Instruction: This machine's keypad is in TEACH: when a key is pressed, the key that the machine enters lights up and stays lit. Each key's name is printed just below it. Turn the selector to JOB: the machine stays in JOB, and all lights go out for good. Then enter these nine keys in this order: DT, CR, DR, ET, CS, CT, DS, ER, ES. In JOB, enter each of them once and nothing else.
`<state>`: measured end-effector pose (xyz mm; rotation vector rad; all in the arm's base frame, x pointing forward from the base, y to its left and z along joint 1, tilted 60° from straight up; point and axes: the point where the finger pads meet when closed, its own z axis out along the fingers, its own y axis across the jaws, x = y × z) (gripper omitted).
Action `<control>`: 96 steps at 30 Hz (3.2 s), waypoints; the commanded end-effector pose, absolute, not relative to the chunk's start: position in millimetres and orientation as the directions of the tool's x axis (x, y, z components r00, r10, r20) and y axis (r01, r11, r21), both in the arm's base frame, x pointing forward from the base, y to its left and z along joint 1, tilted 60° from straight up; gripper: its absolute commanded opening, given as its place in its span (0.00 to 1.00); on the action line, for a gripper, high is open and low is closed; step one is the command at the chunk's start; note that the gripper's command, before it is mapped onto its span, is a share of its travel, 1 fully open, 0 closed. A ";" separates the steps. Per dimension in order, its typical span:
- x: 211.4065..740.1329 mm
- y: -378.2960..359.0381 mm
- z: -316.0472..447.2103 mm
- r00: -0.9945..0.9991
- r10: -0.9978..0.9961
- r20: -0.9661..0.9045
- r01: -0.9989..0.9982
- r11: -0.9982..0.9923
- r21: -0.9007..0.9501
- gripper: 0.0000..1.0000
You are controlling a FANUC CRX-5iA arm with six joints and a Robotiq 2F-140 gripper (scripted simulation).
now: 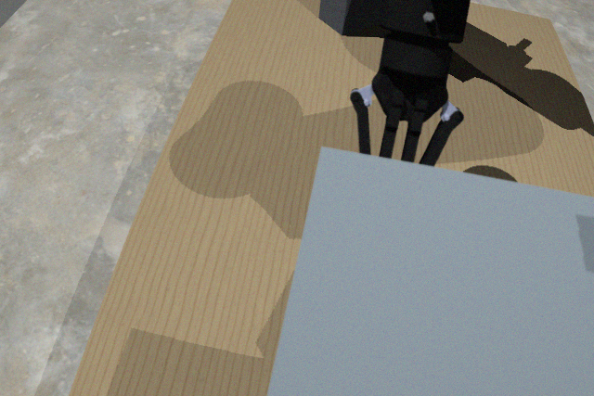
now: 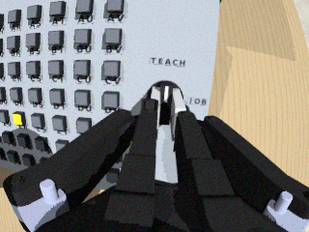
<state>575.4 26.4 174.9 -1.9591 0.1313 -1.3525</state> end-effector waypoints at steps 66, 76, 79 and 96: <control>575.5 26.3 175.0 0.531 -0.840 0.109 -0.088 -0.183 -0.979 0.00; 575.5 26.3 175.0 0.489 -0.859 -0.154 -0.225 0.046 -0.973 0.00; 575.5 26.3 175.0 0.465 -0.850 -0.246 -0.271 0.127 -0.954 0.00; 575.5 26.3 175.0 0.339 -0.750 -0.568 -0.418 0.420 -0.805 0.00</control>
